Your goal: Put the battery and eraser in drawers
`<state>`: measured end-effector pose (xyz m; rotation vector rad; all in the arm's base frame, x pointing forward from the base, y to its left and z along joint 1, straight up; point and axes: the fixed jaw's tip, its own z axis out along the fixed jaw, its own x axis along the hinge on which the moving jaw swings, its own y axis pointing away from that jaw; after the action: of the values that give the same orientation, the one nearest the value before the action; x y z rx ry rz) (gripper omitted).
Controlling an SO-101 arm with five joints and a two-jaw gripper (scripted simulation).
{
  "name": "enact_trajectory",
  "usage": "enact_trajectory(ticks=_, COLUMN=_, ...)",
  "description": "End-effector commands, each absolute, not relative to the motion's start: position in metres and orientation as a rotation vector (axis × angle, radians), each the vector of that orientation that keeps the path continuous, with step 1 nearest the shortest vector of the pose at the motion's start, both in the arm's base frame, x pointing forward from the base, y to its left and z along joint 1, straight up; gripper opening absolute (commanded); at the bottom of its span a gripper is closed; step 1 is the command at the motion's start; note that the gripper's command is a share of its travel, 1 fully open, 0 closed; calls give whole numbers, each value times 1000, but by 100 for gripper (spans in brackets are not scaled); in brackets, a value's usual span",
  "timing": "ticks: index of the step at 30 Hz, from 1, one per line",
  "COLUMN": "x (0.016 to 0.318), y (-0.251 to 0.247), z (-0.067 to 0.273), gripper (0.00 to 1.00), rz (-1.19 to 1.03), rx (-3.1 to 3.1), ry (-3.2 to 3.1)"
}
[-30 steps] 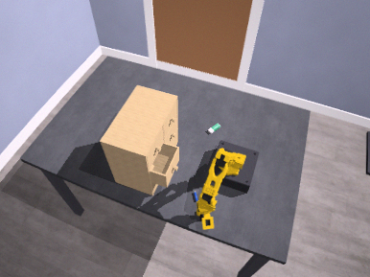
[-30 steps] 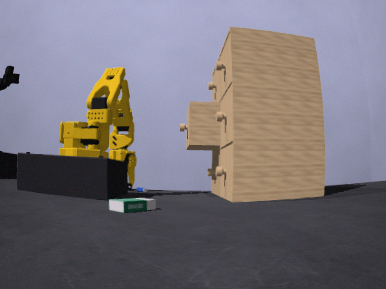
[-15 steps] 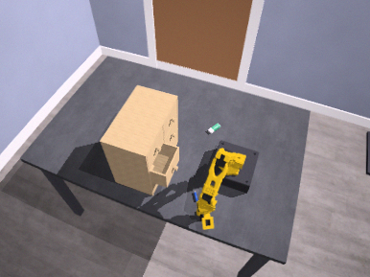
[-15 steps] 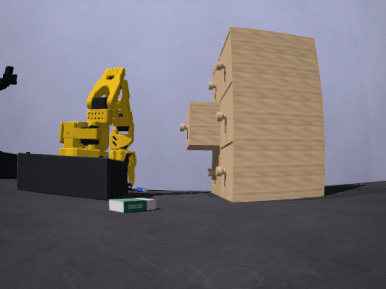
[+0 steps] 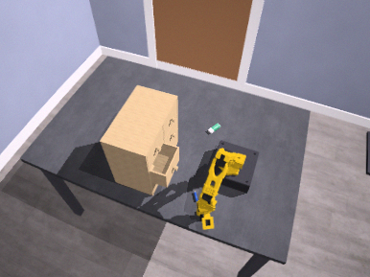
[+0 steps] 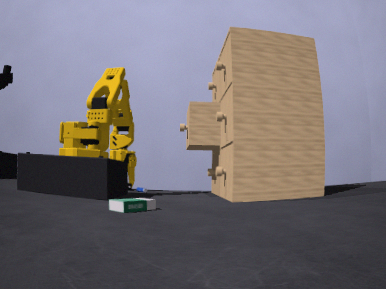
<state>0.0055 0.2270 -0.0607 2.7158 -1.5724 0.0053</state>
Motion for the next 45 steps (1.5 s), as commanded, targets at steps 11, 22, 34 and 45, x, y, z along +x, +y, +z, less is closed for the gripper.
enact_trajectory(ticks=11, x=5, y=229, z=-31, gripper=0, rz=3, rx=2722, ry=-1562)
enact_trajectory(ticks=22, x=5, y=228, z=-11, gripper=0, rz=3, rx=2722, ry=-1562)
enact_trajectory(ticks=34, x=10, y=223, z=-8, gripper=0, rz=3, rx=2644, ry=-1691)
enact_trajectory(ticks=45, x=25, y=206, z=-7, gripper=0, rz=3, rx=2307, ry=-2128)
